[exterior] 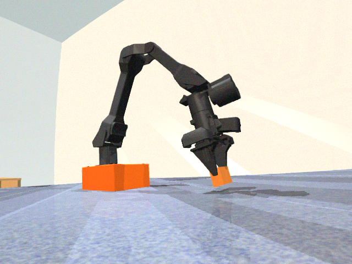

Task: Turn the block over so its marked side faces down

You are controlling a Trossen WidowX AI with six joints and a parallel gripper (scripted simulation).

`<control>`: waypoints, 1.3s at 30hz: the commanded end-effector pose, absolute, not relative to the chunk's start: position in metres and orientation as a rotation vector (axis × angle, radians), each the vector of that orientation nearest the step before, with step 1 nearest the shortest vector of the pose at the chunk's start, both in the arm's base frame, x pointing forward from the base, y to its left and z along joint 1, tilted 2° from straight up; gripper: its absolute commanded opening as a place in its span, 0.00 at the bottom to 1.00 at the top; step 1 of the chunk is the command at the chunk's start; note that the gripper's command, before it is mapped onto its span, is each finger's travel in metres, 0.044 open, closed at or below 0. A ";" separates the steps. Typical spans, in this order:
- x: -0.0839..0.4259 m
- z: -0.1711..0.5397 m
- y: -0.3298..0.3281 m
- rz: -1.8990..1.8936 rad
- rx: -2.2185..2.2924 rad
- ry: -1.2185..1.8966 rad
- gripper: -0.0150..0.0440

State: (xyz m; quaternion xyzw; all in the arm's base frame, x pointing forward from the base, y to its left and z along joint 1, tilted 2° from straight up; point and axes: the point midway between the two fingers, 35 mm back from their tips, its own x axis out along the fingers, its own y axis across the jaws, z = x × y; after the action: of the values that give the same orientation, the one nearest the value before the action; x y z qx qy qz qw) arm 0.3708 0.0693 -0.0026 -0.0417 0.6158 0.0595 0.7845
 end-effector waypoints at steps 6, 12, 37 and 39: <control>0.370 -0.003 0.069 0.131 -0.083 1.191 0.25; 0.367 -0.003 0.068 0.133 -0.076 1.101 0.25; 0.376 -0.027 0.070 0.139 -0.054 0.820 0.25; 0.377 -0.031 0.070 0.140 -0.052 0.793 0.25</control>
State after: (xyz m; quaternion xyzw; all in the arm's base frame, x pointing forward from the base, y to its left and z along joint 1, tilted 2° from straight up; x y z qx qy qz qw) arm 0.3761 0.0707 -0.0242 -0.0262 0.3997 0.0691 0.9137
